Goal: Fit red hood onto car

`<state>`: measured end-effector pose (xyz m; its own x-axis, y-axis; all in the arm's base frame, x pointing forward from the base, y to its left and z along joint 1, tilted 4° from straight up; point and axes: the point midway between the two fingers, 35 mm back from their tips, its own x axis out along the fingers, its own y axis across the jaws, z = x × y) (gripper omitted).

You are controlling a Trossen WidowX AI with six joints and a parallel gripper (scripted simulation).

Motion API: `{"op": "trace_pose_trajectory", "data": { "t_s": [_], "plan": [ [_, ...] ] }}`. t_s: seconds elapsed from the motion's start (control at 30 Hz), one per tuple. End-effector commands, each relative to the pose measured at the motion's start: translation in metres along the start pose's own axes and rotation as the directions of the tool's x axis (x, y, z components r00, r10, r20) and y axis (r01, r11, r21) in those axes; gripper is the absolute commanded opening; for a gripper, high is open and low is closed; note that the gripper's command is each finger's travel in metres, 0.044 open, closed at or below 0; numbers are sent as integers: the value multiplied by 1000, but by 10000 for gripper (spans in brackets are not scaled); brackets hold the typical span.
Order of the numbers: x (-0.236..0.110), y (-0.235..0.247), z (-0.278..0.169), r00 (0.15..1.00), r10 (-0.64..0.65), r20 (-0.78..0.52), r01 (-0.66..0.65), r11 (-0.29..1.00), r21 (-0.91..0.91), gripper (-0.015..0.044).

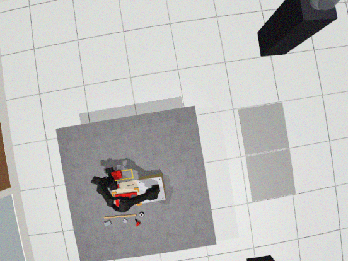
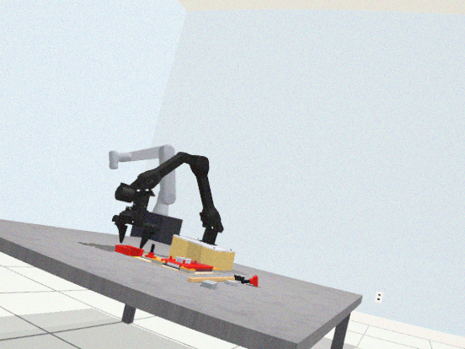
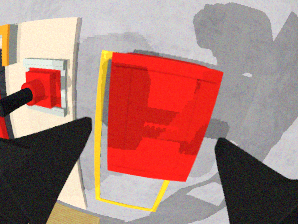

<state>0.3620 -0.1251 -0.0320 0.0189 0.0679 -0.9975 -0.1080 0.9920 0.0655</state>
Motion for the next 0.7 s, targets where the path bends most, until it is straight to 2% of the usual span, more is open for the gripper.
{"op": "trace_pose_trajectory", "data": {
  "t_s": [0.0, 0.67],
  "plan": [
    [3, 0, 0, 1000, -5, -1, 5, 1000, 4, 440],
    [12, -1, 0, 1000, -5, -1, 5, 1000, 4, 440]
  ]
}}
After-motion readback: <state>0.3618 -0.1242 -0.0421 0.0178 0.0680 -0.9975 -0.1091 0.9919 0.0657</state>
